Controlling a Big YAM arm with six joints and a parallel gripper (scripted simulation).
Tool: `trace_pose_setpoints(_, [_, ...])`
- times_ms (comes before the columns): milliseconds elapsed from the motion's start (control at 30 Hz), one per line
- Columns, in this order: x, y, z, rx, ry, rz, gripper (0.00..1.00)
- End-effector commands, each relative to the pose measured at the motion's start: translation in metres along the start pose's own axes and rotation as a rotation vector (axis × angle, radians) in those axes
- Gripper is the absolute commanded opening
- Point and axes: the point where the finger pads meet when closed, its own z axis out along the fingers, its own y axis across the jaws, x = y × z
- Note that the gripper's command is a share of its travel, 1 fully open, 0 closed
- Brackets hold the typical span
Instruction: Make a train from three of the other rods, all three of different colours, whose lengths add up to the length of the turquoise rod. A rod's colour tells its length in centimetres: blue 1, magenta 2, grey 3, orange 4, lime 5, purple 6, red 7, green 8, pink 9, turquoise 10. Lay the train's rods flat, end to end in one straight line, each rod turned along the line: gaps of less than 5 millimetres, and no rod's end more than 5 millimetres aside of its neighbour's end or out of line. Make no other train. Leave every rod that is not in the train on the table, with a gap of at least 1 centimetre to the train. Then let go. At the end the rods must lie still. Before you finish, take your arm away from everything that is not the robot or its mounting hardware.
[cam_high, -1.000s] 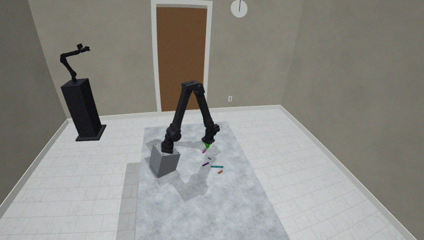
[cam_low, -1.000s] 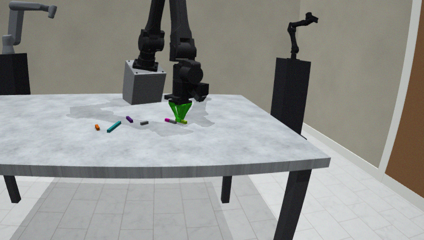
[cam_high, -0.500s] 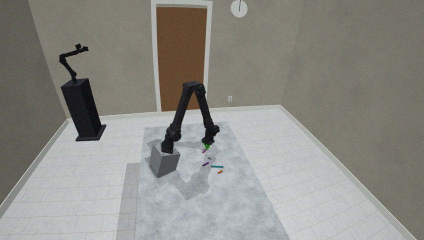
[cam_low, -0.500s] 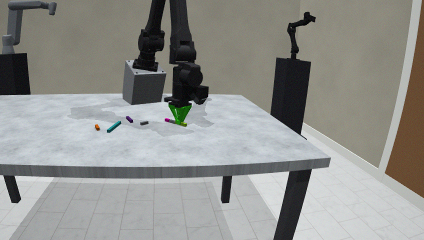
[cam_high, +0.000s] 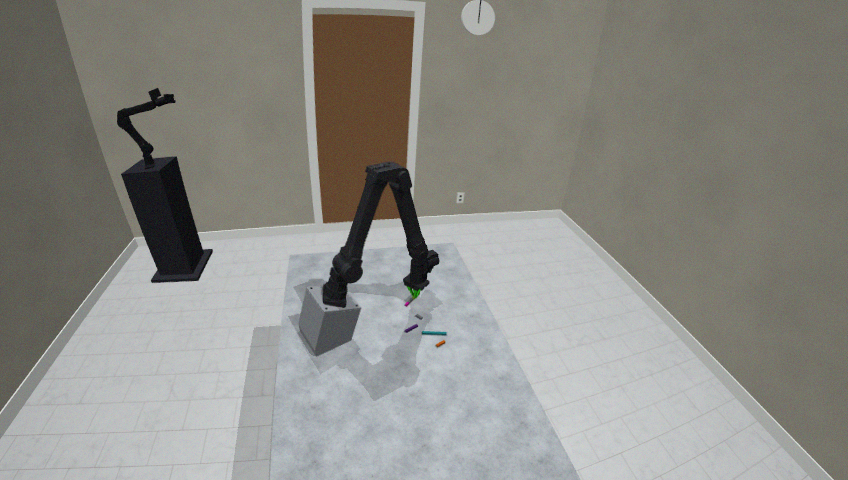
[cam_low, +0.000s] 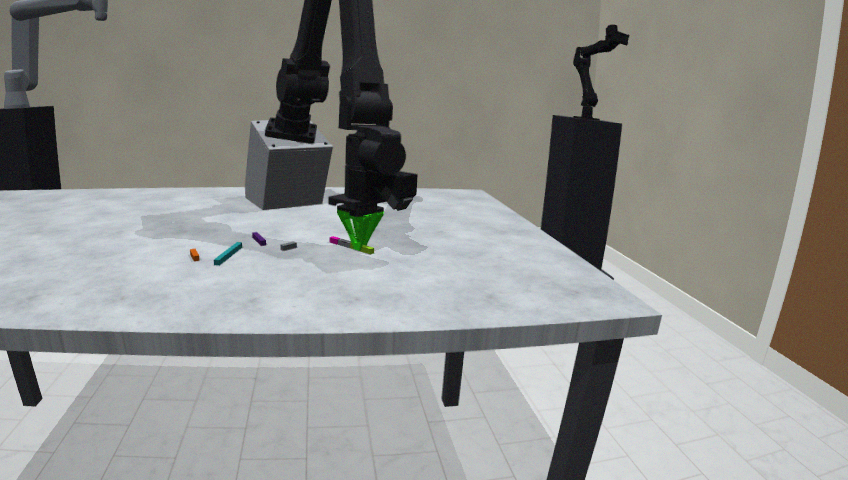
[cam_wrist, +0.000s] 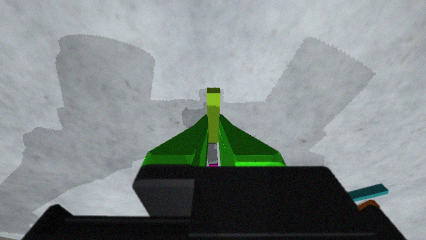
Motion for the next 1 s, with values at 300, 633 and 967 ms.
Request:
trace_pose_setpoints(300, [-0.0176,-0.0016,-0.0045,0.01,-0.034,0.001,0.04])
trace_pose_setpoints(633, [-0.0176,-0.0016,-0.0045,0.01,-0.034,0.001,0.04])
trace_pose_setpoints(967, [-0.0176,-0.0016,-0.0045,0.01,-0.034,0.001,0.08])
